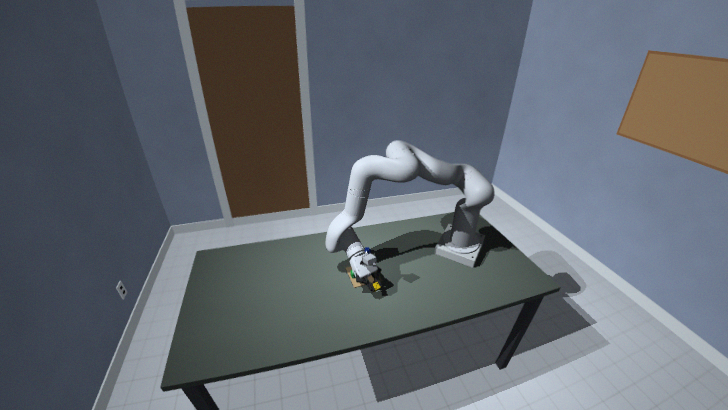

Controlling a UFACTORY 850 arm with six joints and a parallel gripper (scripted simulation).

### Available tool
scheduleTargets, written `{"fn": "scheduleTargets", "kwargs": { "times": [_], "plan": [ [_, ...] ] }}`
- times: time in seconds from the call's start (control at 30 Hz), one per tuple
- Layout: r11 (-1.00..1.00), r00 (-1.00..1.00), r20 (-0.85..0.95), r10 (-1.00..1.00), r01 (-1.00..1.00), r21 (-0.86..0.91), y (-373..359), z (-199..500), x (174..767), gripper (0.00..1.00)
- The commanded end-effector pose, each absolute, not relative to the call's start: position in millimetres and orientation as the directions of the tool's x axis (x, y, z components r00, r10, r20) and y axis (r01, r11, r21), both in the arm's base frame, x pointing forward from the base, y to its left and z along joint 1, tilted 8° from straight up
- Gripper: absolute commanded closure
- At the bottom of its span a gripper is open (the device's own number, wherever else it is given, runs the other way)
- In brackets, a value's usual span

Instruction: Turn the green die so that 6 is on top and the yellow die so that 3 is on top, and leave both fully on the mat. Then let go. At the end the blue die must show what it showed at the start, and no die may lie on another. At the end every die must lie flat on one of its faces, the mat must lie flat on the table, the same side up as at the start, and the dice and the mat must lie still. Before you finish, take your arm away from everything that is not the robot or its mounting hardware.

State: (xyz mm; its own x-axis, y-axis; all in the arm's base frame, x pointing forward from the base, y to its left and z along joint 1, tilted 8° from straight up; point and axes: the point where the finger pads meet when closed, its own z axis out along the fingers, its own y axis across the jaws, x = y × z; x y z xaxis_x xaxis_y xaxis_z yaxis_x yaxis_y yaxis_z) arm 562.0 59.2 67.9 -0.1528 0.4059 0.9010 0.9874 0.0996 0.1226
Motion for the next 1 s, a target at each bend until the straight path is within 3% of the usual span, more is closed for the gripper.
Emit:
{"fn": "scheduleTargets", "kwargs": {
  "times": [0.0, 0.97],
  "plan": [
    [0.100, -0.154, 0.901, 0.406, 0.987, 0.124, 60.3, 54.5, 564.5, 0.73],
    [0.100, -0.154, 0.901, 0.406, 0.987, 0.124, 61.5, 40.1, 566.4, 0.73]
  ]
}}
